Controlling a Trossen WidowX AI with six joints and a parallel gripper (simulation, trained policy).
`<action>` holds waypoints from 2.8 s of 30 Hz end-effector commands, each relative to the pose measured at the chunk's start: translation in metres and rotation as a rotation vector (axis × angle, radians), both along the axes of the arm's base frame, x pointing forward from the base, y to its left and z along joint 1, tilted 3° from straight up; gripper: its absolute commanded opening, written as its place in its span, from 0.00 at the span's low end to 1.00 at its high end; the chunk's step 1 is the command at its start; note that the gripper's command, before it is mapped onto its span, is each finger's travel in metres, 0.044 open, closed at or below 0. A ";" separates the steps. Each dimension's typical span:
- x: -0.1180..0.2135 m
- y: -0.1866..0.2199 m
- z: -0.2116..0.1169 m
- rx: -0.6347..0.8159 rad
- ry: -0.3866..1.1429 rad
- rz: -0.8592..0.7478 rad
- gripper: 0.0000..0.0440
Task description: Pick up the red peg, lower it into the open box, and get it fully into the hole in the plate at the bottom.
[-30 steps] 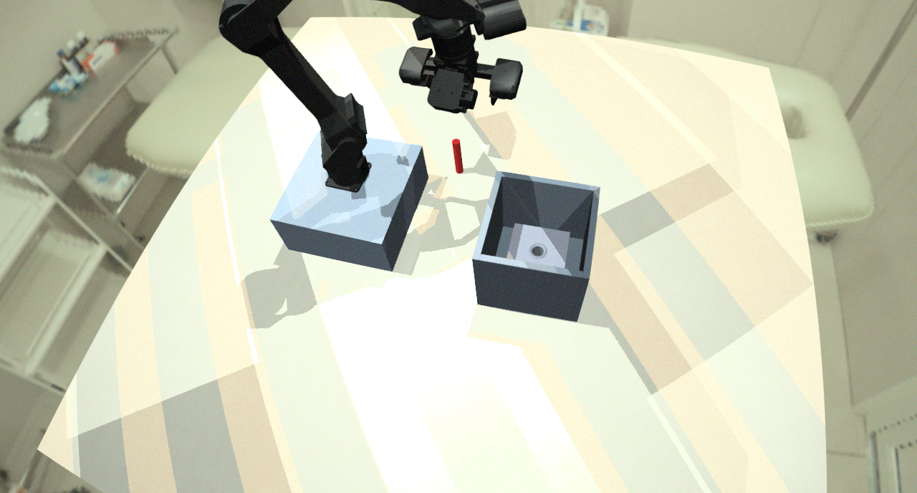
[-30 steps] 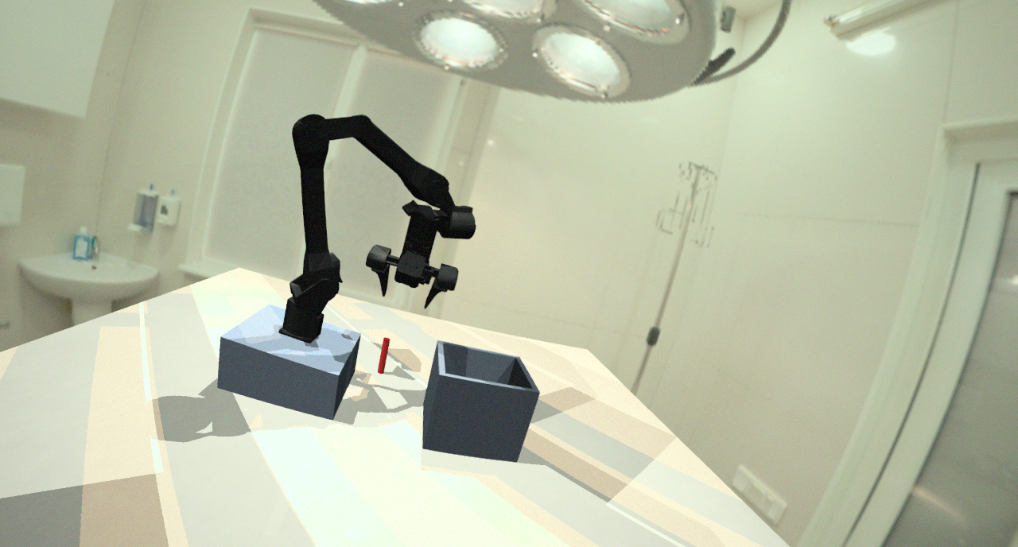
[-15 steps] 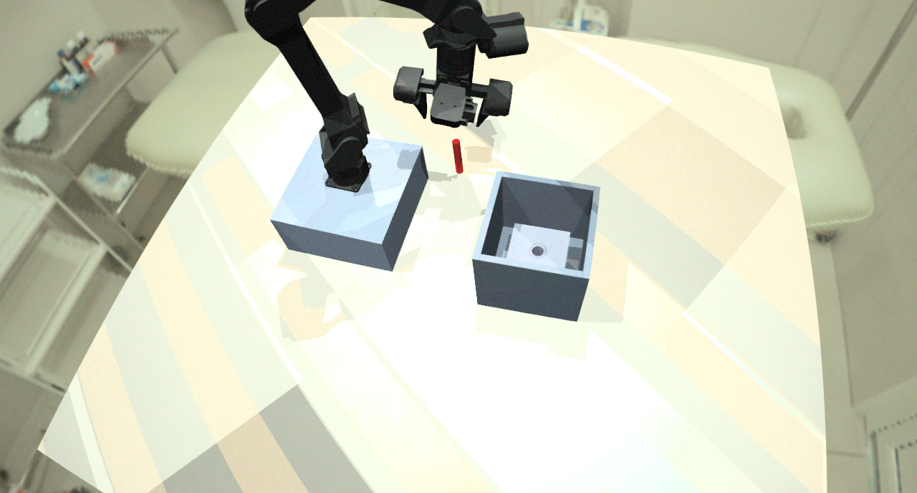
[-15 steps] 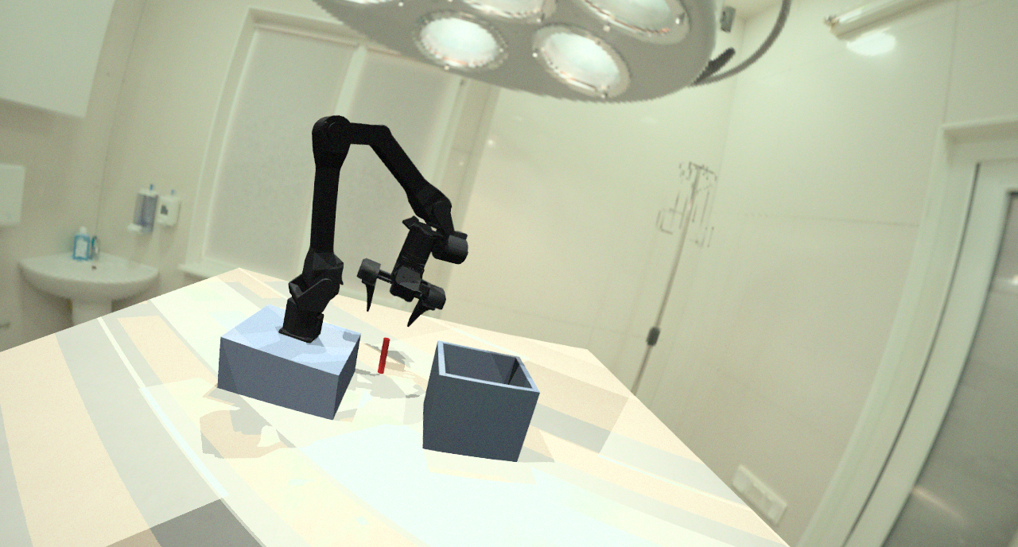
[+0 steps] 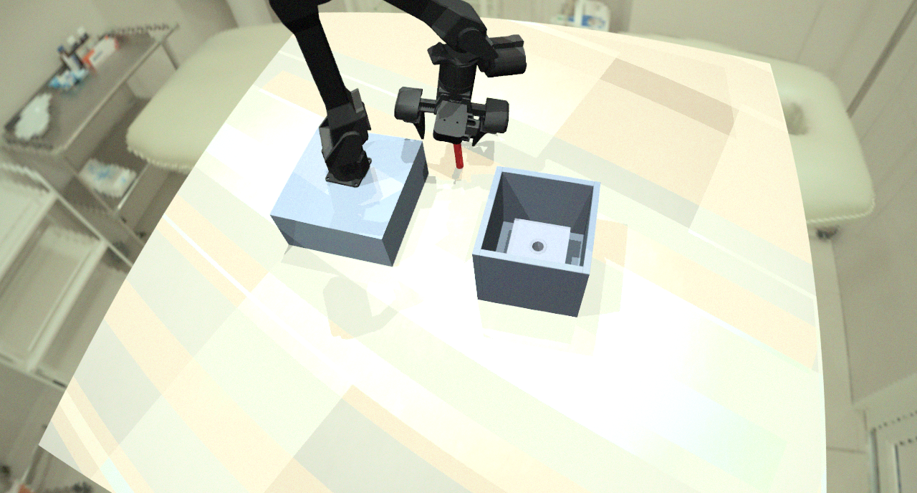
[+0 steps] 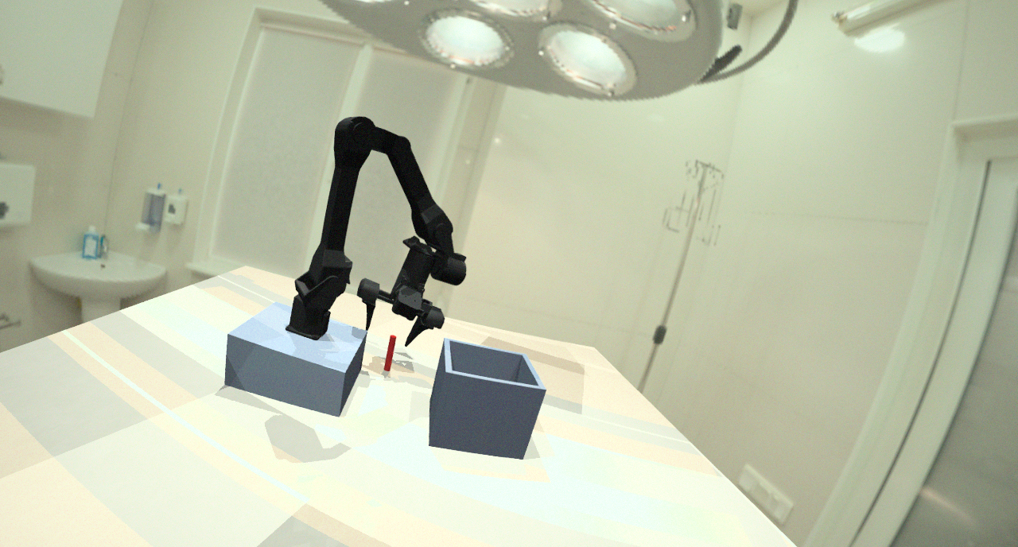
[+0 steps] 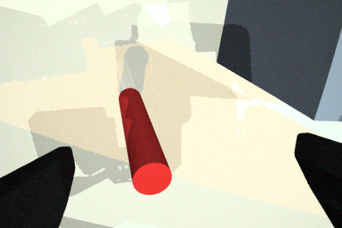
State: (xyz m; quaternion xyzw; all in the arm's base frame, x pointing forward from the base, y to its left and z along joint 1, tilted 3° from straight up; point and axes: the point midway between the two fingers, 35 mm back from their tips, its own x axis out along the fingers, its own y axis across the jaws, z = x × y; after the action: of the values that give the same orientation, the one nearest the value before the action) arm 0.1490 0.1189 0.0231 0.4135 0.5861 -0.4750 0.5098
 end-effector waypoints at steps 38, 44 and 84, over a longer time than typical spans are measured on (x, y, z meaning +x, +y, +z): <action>0.025 0.026 -0.019 0.085 -0.102 0.028 0.00; 0.033 0.032 -0.002 0.122 -0.144 0.020 0.00; 0.114 -0.031 0.125 0.075 -0.437 0.050 0.00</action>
State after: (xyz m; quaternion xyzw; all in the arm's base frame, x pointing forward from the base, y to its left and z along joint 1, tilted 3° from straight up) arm 0.2602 0.0942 0.1464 0.5133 0.4937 -0.3343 0.6173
